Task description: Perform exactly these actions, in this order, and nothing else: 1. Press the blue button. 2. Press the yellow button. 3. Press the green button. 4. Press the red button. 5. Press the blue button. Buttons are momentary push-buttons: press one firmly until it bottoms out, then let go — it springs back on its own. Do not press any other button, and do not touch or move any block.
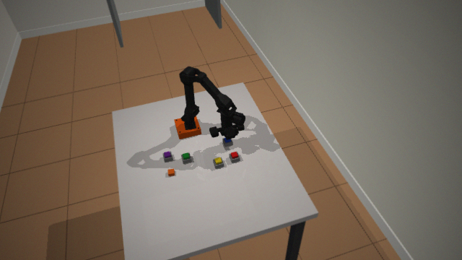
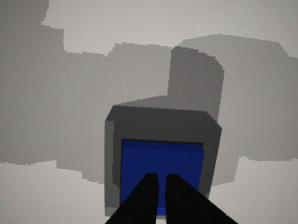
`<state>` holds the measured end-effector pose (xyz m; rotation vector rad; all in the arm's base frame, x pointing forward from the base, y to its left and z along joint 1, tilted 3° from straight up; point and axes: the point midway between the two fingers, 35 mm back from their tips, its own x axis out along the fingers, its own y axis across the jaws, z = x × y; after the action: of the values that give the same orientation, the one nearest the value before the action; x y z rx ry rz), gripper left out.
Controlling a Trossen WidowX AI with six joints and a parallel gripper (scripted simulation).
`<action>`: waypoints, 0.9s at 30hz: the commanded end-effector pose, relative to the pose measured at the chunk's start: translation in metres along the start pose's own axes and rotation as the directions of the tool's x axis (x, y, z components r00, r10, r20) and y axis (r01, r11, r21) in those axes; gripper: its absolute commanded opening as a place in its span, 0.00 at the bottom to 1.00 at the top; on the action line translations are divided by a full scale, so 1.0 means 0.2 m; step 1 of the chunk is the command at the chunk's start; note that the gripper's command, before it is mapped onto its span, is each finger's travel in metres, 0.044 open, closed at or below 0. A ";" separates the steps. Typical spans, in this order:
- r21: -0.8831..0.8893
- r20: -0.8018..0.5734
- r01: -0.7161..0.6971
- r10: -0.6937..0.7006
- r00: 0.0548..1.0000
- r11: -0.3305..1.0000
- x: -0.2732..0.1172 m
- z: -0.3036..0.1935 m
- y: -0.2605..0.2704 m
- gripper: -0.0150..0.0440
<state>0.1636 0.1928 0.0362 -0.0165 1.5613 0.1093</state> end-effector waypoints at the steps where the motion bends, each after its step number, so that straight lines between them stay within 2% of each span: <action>1: 0.003 -0.005 -0.002 0.002 1.000 1.000 0.01 -0.01 0.00 0.29; 15: 0.003 -0.005 -0.002 0.002 1.000 1.000 0.01 -0.01 0.00 0.29; 19: 0.002 -0.004 -0.002 0.002 1.000 1.000 -0.15 0.00 0.00 0.29; 24: 0.003 -0.004 -0.002 0.002 1.000 1.000 -0.17 0.00 0.00 0.29; 27: 0.003 -0.004 -0.002 0.002 1.000 1.000 -0.35 0.00 0.01 0.29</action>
<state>0.1614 0.1877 0.0762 -0.0275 1.5803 0.0899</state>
